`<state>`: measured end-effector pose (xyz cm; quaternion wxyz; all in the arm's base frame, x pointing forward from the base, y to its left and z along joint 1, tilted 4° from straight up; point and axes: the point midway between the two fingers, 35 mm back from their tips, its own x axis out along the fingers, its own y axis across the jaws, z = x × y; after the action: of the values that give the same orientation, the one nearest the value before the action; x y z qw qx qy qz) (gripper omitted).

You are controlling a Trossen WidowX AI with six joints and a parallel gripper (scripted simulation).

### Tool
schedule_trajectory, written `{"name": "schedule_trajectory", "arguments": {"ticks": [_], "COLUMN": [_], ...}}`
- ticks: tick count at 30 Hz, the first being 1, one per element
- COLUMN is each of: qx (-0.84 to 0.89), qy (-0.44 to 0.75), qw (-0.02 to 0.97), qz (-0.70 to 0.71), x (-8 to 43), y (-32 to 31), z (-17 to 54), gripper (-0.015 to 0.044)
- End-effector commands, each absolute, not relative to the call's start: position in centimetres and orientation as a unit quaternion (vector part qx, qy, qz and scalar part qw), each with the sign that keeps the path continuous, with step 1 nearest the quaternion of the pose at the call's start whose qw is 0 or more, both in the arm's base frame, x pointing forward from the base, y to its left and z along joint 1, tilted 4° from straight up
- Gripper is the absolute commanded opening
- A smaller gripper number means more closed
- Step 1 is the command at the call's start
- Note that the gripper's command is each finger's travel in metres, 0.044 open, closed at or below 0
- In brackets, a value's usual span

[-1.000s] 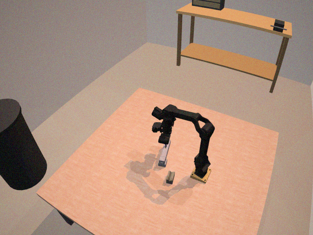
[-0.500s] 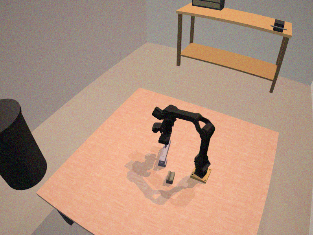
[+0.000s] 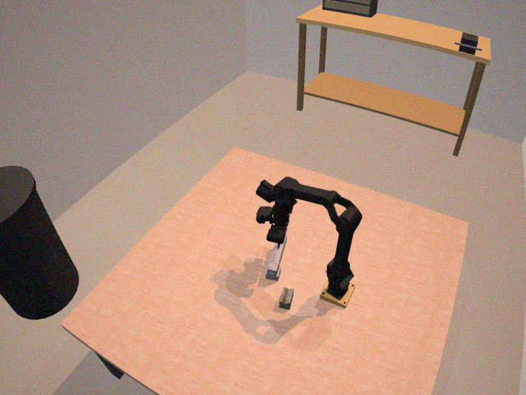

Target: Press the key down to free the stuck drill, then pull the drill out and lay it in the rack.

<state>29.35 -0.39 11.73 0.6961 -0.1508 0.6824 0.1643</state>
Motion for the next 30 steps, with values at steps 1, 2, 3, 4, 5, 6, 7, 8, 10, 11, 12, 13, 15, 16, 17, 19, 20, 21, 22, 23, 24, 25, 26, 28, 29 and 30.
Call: {"name": "schedule_trajectory", "arguments": {"ticks": [1, 2, 3, 4, 5, 6, 7, 8, 10, 11, 12, 13, 15, 16, 17, 19, 20, 21, 22, 23, 24, 25, 26, 28, 29, 30], "qx": [-0.15, -0.15, -0.15, -0.15, -0.15, -0.15, -0.15, -0.15, -0.15, -0.15, -0.15, -0.15, -0.15, -0.15, -0.15, -0.15, -0.15, -0.15, -0.15, -0.15, -0.15, -0.15, -0.15, -0.15, -0.15, -0.158], "qy": [0.705, 0.705, 0.705, 0.705, 0.705, 0.705, 0.705, 0.705, 0.705, 0.705, 0.705, 0.705, 0.705, 0.705, 0.705, 0.705, 0.705, 0.705, 0.705, 0.705, 0.705, 0.705, 0.705, 0.705, 0.705, 0.699], "qw": [0.675, 0.675, 0.675, 0.675, 0.675, 0.675, 0.675, 0.675, 0.675, 0.675, 0.675, 0.675, 0.675, 0.675, 0.675, 0.675, 0.675, 0.675, 0.675, 0.675, 0.675, 0.675, 0.675, 0.675, 0.675, 0.677], "qz": [0.158, 0.158, 0.158, 0.158, 0.158, 0.158, 0.158, 0.158, 0.158, 0.158, 0.158, 0.158, 0.158, 0.158, 0.158, 0.158, 0.158, 0.158, 0.158, 0.158, 0.158, 0.158, 0.158, 0.158, 0.158, 0.167], "x": [29.1, 29.1, 29.1, 29.2, 29.2, 29.2, 29.2, 29.2, 29.2, 29.2, 29.2, 29.2, 29.3, 29.3, 29.3, 29.5, 29.6, 29.7, 29.9, 30.0, 30.0, 30.0, 30.0, 29.9, 29.9, 30.1], "y": [-1.2, -1.2, -1.2, -1.2, -1.2, -1.2, -1.2, -1.2, -1.2, -1.2, -1.2, -1.2, -1.2, -1.2, -1.2, -1.2, -1.1, -1.1, -1.0, -1.0, -0.9, -0.9, -0.8, -0.8, -0.8, -0.6], "z": [9.3, 9.3, 9.2, 9.2, 9.2, 9.2, 9.2, 9.2, 9.2, 9.2, 9.2, 9.2, 9.2, 9.2, 9.3, 10.2, 10.8, 11.6, 12.6, 13.8, 14.8, 15.6, 16.3, 16.8, 16.8, 15.8], "gripper": [0.0, 0.0, 0.0, 0.0, 0.0, 0.0, 0.0, 0.0, 0.0, 0.0, 0.0, 0.0, 0.0, 0.0, 0.0026, 0.0079, 0.0105, 0.0131, 0.0157, 0.0184, 0.021, 0.0236, 0.0263, 0.0315, 0.0341, 0.0368]}}
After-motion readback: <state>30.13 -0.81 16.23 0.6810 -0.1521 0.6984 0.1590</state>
